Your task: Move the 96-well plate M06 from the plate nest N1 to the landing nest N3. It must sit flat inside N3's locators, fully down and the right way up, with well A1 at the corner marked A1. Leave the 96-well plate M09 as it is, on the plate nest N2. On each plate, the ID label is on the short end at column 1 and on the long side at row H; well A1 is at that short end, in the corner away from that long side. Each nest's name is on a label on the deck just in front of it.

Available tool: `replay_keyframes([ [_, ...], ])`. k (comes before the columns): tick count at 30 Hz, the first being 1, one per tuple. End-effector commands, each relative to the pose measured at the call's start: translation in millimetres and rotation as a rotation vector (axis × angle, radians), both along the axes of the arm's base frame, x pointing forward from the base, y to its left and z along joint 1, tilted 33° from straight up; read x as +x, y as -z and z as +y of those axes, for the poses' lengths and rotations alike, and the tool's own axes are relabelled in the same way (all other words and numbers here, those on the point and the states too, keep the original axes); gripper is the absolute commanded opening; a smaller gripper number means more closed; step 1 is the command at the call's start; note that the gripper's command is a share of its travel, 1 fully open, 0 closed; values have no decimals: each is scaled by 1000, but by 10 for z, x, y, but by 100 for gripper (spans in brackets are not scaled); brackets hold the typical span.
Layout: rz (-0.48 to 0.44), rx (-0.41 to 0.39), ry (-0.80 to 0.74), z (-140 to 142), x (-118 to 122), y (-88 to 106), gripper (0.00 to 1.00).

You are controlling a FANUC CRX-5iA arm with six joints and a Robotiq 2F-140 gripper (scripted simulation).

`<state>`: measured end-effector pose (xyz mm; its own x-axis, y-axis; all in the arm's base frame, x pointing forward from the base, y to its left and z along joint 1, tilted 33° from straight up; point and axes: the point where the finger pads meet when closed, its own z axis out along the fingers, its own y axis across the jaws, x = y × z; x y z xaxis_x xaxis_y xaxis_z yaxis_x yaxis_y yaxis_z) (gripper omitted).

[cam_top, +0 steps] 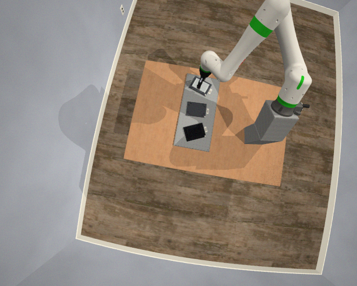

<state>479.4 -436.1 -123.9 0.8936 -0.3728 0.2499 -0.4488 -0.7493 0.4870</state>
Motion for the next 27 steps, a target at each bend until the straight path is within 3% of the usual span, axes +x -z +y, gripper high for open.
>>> replay_keyframes([
  [1, 0, 0, 0, 1, 2, -1, 66],
  [27, 0, 0, 0, -30, 2, 46, 66],
])
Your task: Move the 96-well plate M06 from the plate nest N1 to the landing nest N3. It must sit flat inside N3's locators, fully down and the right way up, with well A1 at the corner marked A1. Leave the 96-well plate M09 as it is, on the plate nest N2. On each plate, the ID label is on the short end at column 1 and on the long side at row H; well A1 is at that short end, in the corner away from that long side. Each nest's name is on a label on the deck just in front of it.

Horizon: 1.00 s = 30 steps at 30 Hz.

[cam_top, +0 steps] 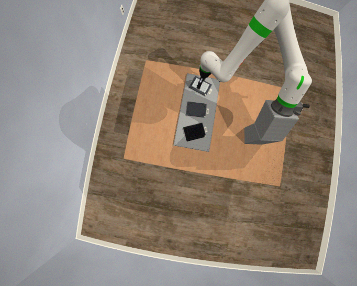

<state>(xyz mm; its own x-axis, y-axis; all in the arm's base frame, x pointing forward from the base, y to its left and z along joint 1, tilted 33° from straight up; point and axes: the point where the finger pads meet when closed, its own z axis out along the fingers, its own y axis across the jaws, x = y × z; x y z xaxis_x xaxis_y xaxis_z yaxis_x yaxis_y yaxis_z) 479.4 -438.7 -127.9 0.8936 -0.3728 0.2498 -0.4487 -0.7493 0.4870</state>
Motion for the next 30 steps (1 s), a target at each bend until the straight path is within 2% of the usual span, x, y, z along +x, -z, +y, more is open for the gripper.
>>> replay_keyframes([
  [1, 0, 0, 0, -6, 2, 10, 66],
  [30, 0, 0, 0, -66, 3, 101, 66],
])
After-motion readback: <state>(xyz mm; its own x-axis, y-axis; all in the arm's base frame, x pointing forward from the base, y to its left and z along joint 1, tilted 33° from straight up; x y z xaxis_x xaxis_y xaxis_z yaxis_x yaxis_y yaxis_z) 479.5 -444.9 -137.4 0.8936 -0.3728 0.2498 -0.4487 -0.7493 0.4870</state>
